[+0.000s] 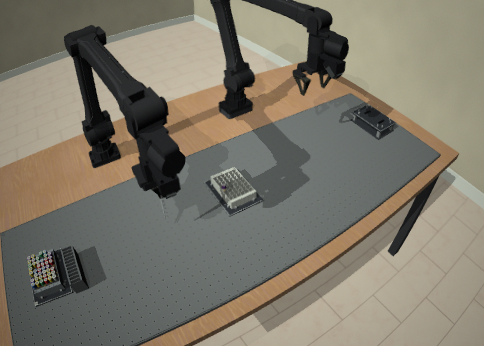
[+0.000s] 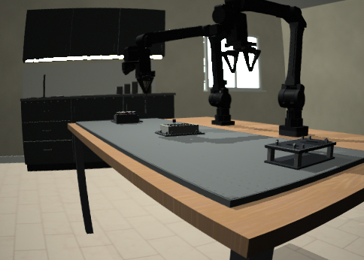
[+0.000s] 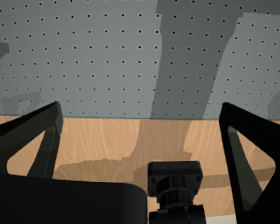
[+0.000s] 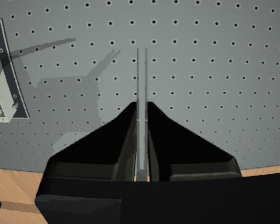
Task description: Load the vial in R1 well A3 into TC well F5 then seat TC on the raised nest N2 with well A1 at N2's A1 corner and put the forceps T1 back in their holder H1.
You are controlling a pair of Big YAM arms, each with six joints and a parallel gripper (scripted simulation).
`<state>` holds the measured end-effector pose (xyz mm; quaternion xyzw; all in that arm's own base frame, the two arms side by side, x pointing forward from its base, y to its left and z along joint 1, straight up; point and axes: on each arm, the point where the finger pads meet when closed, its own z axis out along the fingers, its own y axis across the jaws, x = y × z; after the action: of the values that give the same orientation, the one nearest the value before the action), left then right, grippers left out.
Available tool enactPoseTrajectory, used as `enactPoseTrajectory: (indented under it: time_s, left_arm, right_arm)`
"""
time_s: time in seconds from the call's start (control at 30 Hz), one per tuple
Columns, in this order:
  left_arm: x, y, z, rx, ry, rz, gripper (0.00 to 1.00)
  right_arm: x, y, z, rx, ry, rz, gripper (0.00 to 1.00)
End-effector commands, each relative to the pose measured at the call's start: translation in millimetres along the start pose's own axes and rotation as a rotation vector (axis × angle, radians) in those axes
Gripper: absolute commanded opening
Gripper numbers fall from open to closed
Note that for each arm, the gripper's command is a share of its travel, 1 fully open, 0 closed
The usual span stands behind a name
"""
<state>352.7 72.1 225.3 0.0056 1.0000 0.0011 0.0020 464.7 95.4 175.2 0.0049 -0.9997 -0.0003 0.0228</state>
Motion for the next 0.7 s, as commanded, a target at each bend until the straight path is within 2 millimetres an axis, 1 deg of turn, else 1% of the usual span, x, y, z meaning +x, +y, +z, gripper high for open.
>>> enactPoseTrajectory:
  time_s: [0.0,0.27,0.53,0.67]
  left_arm:
    - [-8,0,-14,-0.006,-0.031,0.015,1.00]
    - [-8,0,-14,-0.006,-0.031,0.015,1.00]
    - [-8,0,-14,-0.006,-0.031,0.015,1.00]
    - [-8,0,-14,-0.006,-0.031,0.015,1.00]
  right_arm:
    - [3,-14,-5,0.005,0.004,-0.004,0.07]
    - [0,-23,-2,0.005,0.010,-0.004,0.07]
    - [-15,-35,-8,0.003,-0.009,-0.004,0.07]
    - [-22,-41,-16,0.001,-0.029,-0.004,0.07]
